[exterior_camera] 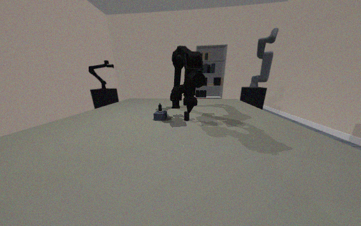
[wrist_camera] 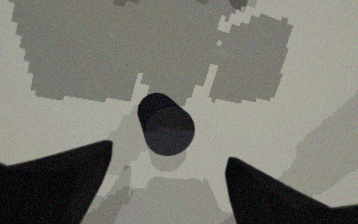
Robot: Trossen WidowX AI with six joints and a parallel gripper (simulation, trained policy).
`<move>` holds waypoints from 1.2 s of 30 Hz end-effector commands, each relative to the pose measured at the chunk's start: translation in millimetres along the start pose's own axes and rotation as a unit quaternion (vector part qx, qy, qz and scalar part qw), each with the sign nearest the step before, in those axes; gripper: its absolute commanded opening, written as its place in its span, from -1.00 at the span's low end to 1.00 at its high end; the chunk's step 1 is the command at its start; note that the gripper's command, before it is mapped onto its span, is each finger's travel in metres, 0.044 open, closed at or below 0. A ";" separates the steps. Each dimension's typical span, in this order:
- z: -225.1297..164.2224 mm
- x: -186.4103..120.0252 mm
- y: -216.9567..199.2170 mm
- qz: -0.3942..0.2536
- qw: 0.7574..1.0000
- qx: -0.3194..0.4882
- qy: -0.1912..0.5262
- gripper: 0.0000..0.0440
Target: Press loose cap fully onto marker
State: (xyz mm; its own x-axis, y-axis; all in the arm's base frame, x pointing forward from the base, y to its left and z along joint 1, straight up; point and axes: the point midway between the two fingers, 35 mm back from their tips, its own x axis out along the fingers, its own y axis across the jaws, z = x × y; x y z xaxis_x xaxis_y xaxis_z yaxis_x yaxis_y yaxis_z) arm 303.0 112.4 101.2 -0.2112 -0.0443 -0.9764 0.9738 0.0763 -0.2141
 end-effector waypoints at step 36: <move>13.4 9.5 6.6 0.048 0.997 -0.058 -0.018 -0.65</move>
State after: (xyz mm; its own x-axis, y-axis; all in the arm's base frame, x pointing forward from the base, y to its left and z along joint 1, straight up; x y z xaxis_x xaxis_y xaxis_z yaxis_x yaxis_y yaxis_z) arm 302.4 101.7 76.8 -0.1524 -0.0698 -0.9859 0.9674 0.1939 -0.1632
